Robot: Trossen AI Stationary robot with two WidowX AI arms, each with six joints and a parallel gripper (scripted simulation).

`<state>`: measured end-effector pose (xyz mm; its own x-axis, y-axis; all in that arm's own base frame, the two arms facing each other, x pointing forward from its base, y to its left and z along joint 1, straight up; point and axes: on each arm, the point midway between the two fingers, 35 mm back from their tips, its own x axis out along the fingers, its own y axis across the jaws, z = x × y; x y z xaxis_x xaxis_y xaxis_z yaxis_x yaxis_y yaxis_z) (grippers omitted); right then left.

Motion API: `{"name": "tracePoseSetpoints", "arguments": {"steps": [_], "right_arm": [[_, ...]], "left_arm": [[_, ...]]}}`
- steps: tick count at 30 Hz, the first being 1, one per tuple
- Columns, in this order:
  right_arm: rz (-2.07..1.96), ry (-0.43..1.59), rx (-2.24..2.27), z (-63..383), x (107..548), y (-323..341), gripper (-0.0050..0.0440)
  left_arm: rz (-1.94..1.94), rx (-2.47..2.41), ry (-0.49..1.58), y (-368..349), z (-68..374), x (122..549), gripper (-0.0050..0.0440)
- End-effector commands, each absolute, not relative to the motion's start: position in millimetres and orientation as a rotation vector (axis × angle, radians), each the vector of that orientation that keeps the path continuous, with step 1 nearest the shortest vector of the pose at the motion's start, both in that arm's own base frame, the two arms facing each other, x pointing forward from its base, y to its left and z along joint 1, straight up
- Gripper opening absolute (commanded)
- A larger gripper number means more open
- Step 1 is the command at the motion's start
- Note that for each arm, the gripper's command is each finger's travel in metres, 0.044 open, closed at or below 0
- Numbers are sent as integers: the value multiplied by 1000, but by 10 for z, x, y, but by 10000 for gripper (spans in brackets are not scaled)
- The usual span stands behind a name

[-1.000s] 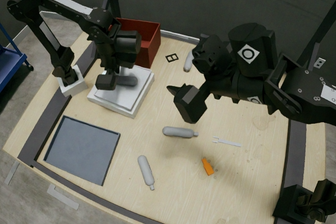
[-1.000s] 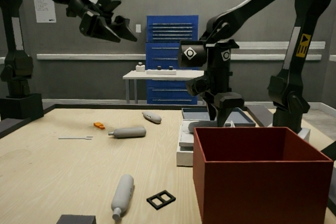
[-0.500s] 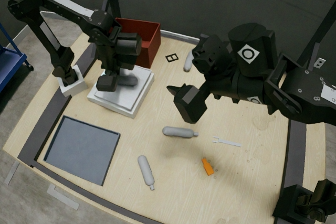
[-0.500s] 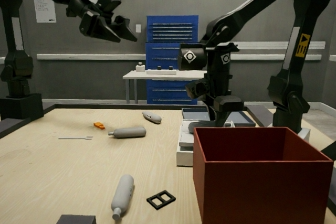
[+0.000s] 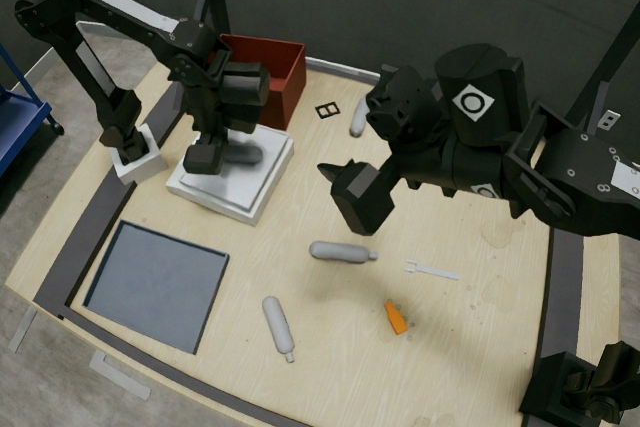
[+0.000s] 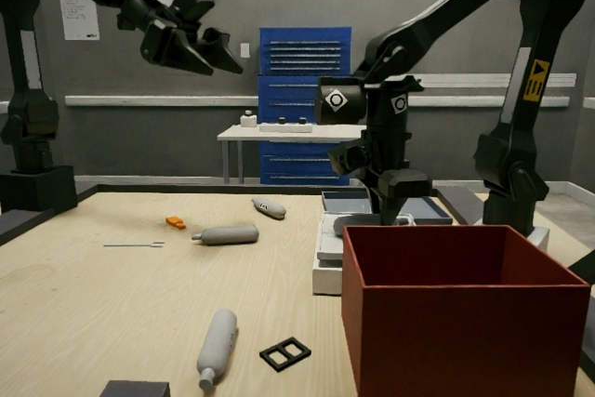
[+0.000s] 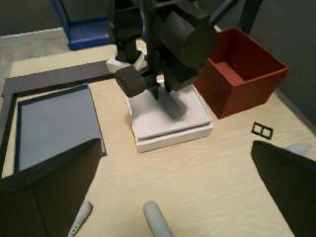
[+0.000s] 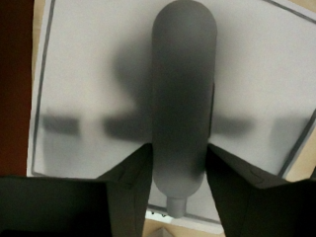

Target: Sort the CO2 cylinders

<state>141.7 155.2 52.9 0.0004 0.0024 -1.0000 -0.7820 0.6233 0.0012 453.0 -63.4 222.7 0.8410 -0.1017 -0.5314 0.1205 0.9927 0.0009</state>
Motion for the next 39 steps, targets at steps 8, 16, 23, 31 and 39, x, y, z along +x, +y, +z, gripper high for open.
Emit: {"name": "tracePoseSetpoints", "arguments": {"steps": [8, 16, 23, 31, 39], "right_arm": [[707, 1419, -684, 851, 1462, 1591, -1], [707, 1420, -685, 1113, 1463, 1579, -5], [701, 1431, -682, 1078, 1695, 1500, -42], [685, 1428, -663, 1041, 2318, 1080, -50], [673, 1426, -685, 924, 2930, 187, -50]], "left_arm": [[-117, 31, 532, -638, 2339, 4534, 440], [-117, 31, 532, -638, 2339, 4534, 440], [-51, 14, 556, -330, 2145, 4597, 440], [136, -39, 555, 562, 1895, 4647, 440], [284, -82, 546, 1282, 1720, 4556, 440]]}}
